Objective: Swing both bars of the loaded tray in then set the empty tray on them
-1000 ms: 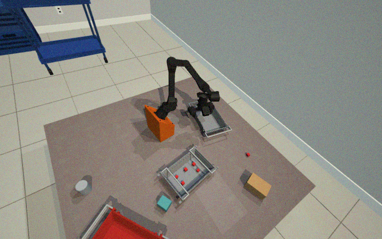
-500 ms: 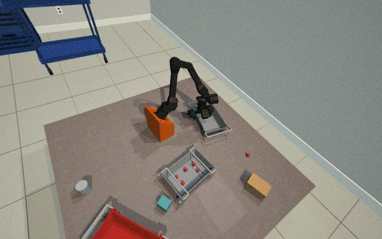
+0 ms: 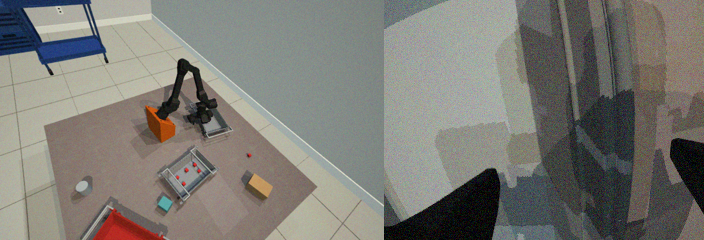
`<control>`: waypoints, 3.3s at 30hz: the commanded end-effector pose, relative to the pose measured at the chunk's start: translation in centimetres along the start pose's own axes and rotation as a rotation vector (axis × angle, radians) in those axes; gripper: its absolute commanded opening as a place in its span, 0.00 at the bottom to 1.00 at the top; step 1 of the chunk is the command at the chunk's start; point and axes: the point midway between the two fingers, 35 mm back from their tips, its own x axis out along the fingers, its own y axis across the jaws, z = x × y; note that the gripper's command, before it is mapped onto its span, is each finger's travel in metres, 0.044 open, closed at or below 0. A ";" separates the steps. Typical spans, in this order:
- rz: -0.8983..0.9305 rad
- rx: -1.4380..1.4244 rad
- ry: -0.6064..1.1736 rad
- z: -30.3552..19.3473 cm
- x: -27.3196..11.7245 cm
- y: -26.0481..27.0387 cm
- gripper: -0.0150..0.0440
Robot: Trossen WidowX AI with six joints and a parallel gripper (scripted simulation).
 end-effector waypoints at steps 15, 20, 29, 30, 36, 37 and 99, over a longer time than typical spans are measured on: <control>-0.004 0.006 -0.006 0.1 0.5 -0.2 0.78; -0.004 0.006 -0.006 0.1 0.5 -0.2 0.65; -0.004 0.006 -0.006 0.1 0.5 -0.2 0.55; -0.004 0.006 -0.006 0.1 0.5 -0.2 0.54; -0.004 0.006 -0.006 0.1 0.5 -0.2 0.47; -0.004 0.006 -0.006 0.1 0.5 -0.2 0.46; -0.016 -0.001 -0.012 0.6 -13.5 2.6 0.25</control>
